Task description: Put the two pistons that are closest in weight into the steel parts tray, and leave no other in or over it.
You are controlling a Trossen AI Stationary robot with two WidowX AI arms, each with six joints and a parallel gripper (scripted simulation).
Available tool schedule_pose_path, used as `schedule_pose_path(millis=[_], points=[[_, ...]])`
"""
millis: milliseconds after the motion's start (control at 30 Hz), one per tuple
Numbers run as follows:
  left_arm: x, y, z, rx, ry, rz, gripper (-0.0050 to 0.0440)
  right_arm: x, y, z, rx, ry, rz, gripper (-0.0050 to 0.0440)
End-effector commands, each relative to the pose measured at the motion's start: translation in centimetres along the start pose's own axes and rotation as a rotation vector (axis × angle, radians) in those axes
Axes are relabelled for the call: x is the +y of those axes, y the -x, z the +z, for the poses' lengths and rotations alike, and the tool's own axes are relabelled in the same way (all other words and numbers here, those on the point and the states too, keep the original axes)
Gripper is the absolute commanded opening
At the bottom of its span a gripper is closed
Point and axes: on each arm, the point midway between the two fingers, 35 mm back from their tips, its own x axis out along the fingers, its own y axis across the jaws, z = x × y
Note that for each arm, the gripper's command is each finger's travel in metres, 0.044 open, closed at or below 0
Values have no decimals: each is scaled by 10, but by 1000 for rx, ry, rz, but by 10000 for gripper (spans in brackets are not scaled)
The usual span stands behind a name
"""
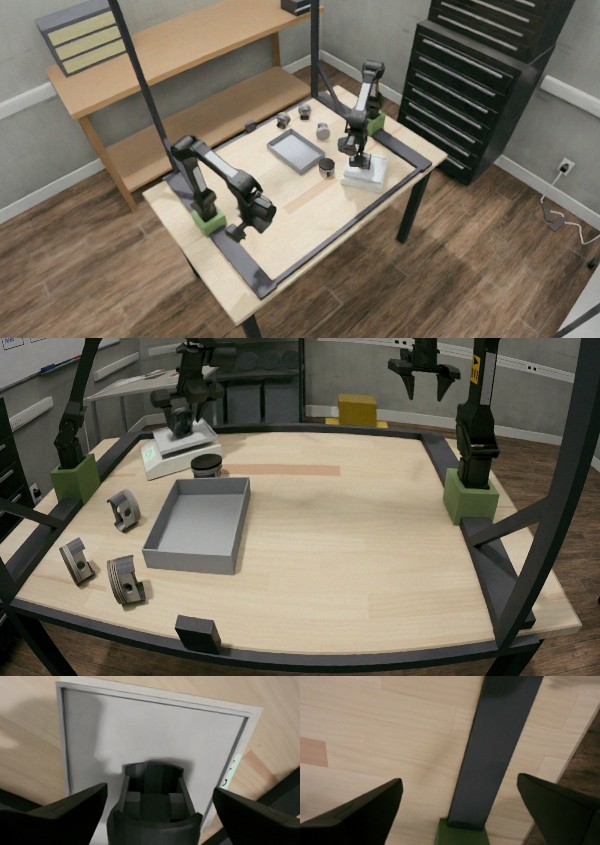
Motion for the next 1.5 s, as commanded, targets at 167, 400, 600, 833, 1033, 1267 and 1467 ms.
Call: schedule_pose_path(millis=[167,400,600,833,1033,1267,1467], points=[[7,30,-1,-8,11,59,378,1,9,5,-33,6,3,400],[6,42,-1,-10,11,61,378,1,9,5,-33,6,3,400],[5,50,0,-9,10,56,378,1,9,5,-33,6,3,400],[5,59,-1,-9,11,56,378,1,9,5,-33,6,3,400],[4,69,0,-10,10,58,378,1,9,5,-33,6,3,400],[2,87,-3,-11,15,62,378,1,9,5,-33,6,3,400],[2,85,-4,-22,71,48,378,1,9,5,-33,6,3,400]])
